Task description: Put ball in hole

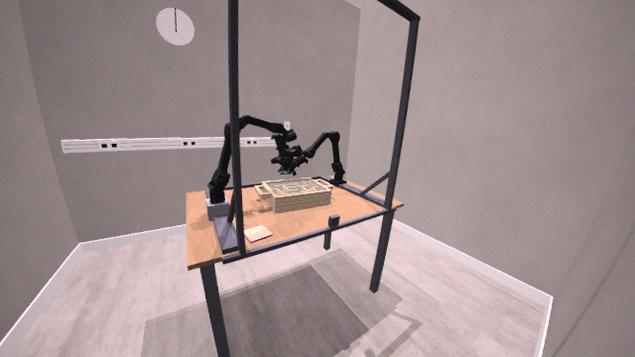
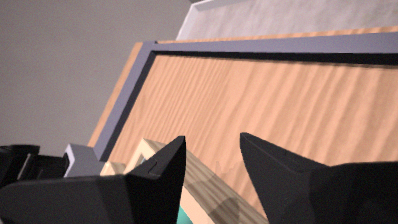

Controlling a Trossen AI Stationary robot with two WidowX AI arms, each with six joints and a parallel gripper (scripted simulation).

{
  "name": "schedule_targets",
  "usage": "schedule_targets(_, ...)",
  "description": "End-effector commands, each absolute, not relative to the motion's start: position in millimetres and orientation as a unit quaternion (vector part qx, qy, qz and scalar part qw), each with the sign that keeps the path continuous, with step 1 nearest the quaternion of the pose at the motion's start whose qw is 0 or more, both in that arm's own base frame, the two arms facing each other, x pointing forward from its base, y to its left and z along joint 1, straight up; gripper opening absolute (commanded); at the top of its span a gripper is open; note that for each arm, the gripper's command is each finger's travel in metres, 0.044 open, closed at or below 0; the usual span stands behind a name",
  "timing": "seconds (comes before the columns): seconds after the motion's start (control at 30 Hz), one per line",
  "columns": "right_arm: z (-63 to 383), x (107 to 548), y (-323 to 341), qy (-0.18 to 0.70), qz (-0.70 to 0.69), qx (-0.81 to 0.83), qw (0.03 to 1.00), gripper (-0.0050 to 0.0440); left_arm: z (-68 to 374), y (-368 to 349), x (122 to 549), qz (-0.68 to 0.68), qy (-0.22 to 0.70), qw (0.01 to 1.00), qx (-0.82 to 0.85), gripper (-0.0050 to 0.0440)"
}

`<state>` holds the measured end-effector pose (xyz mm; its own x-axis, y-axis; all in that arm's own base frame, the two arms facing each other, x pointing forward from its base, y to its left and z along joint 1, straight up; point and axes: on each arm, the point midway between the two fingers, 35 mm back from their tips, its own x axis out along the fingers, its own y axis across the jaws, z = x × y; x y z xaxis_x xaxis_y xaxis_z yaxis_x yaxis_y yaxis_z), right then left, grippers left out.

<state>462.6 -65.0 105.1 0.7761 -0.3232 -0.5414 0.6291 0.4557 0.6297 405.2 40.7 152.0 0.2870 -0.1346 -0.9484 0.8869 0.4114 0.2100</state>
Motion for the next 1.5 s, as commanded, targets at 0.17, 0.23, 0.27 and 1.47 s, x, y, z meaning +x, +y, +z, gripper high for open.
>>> schedule_targets(0.17,177.1,467.9,-88.2,0.095,-0.278,0.473,0.831,0.0171,157.8,36.8,394.4,-0.325,0.498,0.719,0.361,0.0171)
schedule_targets(0.23,198.9,465.9,-97.9,0.072,-0.279,0.486,0.825,0.0171,156.4,35.3,390.7,-0.305,0.512,0.728,0.338,0.0171)
schedule_targets(0.27,207.9,464.5,-102.5,0.062,-0.281,0.492,0.822,0.0171,155.5,34.7,388.8,-0.295,0.52,0.732,0.326,0.0171)
schedule_targets(1.47,170.3,401.3,20.7,0.281,-0.266,0.632,0.671,0.0171,116.6,20.1,313.3,0.113,0.641,0.756,-0.066,0.0171)
